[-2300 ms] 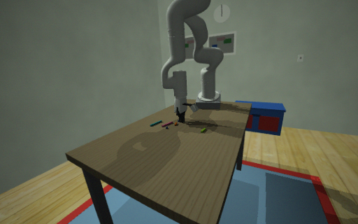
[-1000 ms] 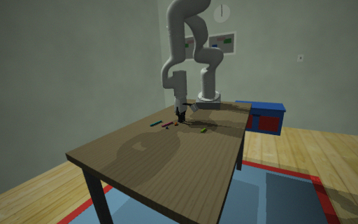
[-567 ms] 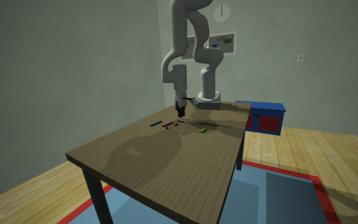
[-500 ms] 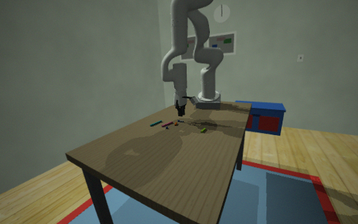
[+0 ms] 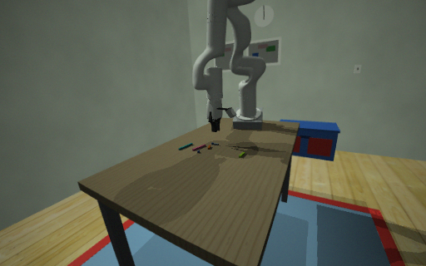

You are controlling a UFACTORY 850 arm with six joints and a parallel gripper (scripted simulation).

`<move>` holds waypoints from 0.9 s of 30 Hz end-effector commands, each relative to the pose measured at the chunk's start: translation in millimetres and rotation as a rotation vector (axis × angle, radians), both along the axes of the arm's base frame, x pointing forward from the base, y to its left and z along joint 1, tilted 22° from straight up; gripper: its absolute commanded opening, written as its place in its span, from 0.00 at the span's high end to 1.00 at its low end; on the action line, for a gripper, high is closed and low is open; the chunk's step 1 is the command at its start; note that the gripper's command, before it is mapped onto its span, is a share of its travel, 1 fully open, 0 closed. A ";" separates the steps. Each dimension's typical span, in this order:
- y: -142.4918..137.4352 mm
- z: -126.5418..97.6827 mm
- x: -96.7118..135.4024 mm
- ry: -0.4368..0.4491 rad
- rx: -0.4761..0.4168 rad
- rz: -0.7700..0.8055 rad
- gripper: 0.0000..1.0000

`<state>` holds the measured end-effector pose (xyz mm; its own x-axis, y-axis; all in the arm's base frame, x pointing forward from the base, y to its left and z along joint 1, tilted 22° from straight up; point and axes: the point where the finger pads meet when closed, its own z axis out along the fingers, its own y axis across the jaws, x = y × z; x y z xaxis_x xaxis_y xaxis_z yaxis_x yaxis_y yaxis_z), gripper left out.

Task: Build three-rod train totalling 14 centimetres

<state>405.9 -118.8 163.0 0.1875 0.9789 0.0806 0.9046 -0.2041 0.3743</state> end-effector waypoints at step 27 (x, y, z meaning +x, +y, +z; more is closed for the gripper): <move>-0.3 8.7 -2.6 0.015 0.015 0.005 0.00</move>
